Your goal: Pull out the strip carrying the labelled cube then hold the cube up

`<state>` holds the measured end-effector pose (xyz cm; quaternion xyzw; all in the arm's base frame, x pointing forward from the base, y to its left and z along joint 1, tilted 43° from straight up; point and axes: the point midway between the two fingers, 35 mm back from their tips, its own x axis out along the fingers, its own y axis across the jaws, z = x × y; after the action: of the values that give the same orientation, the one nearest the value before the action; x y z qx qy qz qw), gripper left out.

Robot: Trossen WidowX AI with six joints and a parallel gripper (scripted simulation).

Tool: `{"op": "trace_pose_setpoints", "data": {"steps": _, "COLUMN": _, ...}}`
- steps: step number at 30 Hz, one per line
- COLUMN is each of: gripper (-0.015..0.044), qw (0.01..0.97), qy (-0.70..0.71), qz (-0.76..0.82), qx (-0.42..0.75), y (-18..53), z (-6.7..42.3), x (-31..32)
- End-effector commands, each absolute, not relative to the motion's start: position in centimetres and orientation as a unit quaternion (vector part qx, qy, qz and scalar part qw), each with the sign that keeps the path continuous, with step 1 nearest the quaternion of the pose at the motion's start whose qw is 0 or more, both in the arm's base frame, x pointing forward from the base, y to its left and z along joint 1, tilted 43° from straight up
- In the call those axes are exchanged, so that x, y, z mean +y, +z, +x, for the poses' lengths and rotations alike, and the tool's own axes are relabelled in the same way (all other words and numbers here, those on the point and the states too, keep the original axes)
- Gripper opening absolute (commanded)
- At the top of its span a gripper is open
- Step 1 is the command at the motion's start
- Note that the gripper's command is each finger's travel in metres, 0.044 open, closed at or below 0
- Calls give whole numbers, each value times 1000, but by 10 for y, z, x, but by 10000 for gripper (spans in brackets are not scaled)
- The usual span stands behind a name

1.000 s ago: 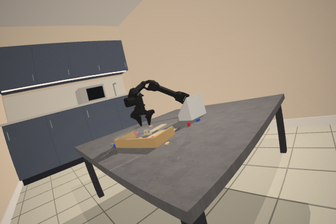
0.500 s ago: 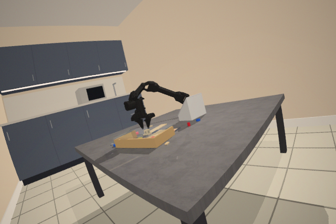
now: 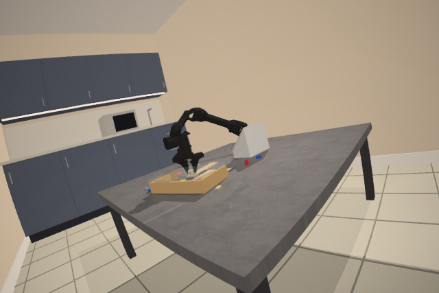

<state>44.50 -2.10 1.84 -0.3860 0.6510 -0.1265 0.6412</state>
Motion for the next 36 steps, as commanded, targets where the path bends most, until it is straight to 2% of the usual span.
{"op": "trace_pose_setpoints", "data": {"steps": 1, "gripper": 250, "qw": 636, "qy": -125, "qz": -390, "qx": 654, "y": 12, "z": 444, "x": -25}}
{"op": "trace_pose_setpoints", "data": {"steps": 5, "gripper": 250, "qw": 636, "qy": -125, "qz": -390, "qx": 654, "y": 12, "z": 444, "x": -25}}
{"op": "trace_pose_setpoints", "data": {"steps": 9, "gripper": 145, "qw": 640, "qy": -127, "qz": -386, "qx": 652, "y": 14, "z": 445, "x": -25}}
{"op": "trace_pose_setpoints", "data": {"steps": 16, "gripper": 98, "qw": 640, "qy": -127, "qz": -386, "qx": 652, "y": 14, "z": 445, "x": -25}}
{"op": "trace_pose_setpoints", "data": {"steps": 20, "gripper": 0, "qw": 640, "qy": -126, "qz": -386, "qx": 653, "y": 15, "z": 442, "x": -23}}
{"op": "trace_pose_setpoints", "data": {"steps": 36, "gripper": 0, "qw": 635, "qy": -123, "qz": -390, "qx": 655, "y": 36, "z": 380, "x": 3}}
